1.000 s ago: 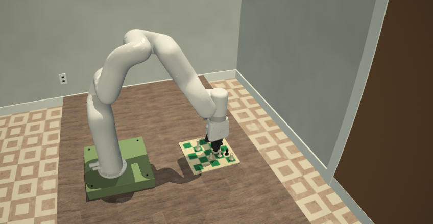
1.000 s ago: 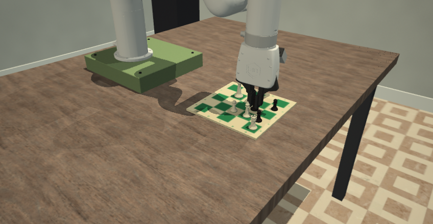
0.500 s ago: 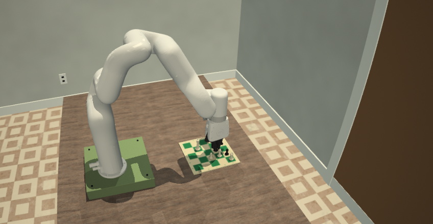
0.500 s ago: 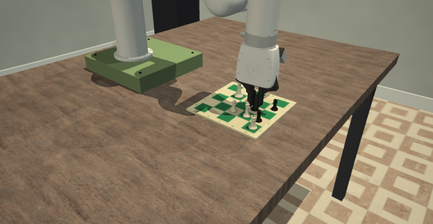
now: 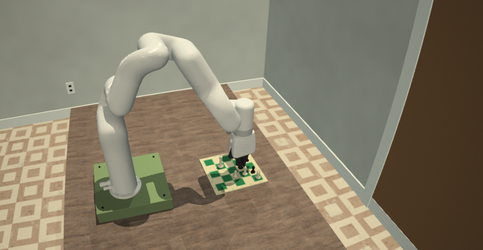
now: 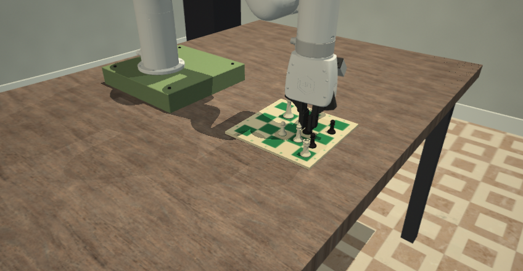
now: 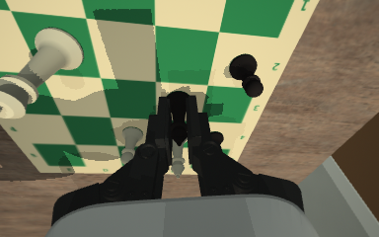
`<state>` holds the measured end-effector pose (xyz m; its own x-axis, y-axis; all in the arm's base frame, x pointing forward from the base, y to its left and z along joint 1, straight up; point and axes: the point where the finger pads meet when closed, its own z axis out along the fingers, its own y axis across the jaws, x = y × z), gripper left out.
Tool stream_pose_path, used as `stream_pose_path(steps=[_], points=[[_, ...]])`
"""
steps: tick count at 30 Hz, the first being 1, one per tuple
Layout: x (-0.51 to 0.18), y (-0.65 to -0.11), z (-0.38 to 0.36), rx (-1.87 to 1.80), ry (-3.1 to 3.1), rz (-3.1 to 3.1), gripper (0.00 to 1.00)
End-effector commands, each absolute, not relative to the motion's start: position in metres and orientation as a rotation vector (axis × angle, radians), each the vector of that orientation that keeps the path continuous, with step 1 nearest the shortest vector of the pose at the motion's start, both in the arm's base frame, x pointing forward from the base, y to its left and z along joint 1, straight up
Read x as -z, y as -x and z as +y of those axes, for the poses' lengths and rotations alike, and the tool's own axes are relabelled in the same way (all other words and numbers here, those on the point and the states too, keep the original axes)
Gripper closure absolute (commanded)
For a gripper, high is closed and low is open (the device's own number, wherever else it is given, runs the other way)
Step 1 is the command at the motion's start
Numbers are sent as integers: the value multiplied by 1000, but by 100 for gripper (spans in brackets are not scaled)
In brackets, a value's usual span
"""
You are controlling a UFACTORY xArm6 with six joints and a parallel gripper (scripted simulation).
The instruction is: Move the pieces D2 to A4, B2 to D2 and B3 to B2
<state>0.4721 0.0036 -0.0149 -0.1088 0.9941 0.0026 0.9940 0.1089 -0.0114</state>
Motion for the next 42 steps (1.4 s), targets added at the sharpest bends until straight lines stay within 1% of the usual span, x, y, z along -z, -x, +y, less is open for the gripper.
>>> stream_pose_path(steps=[1,6,15,19,38,42], points=[[10,-474,4,-6,2093,-2335,100],[-2,-474,4,-6,2093,-2335,100],[-66,-474,4,-6,2093,-2335,100],[-83,-475,4,-6,2093,-2335,100],[-86,-475,5,-5,2038,-2383,100],[-86,-475,9,-5,1827,-2548,100]])
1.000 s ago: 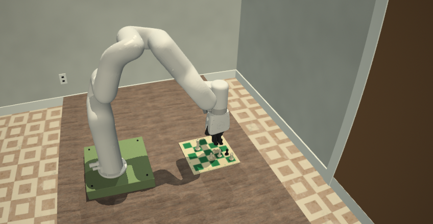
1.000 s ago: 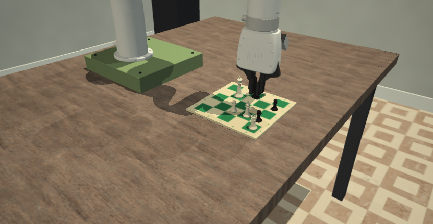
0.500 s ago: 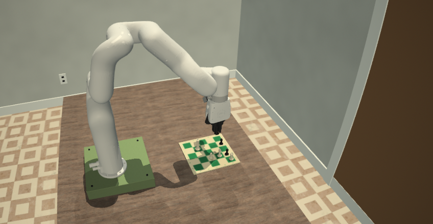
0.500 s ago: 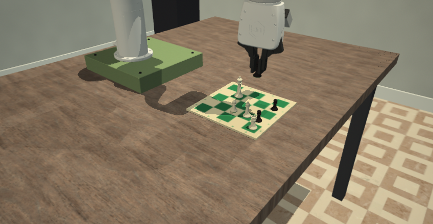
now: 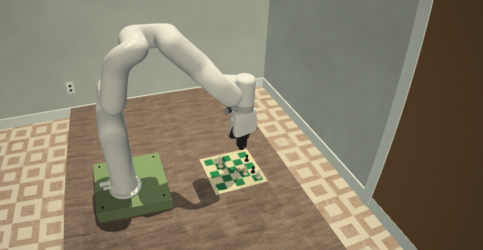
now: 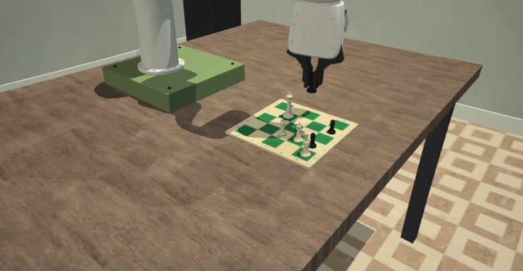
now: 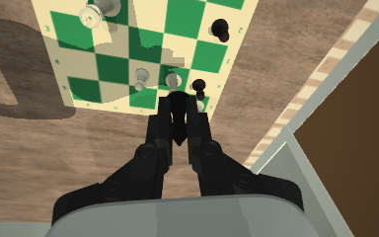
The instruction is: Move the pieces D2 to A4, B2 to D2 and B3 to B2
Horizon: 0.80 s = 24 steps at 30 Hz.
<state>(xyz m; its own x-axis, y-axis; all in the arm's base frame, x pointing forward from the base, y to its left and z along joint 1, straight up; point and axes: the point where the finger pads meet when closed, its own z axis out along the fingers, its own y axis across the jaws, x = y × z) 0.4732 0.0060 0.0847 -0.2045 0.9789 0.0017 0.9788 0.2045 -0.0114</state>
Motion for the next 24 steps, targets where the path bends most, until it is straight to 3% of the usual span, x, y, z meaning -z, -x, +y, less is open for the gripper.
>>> stream_pose_path(steps=[1,24], points=[[-87,-475,11,-4,1745,-2604,100],[-87,-475,42,1,24,-3135,100]])
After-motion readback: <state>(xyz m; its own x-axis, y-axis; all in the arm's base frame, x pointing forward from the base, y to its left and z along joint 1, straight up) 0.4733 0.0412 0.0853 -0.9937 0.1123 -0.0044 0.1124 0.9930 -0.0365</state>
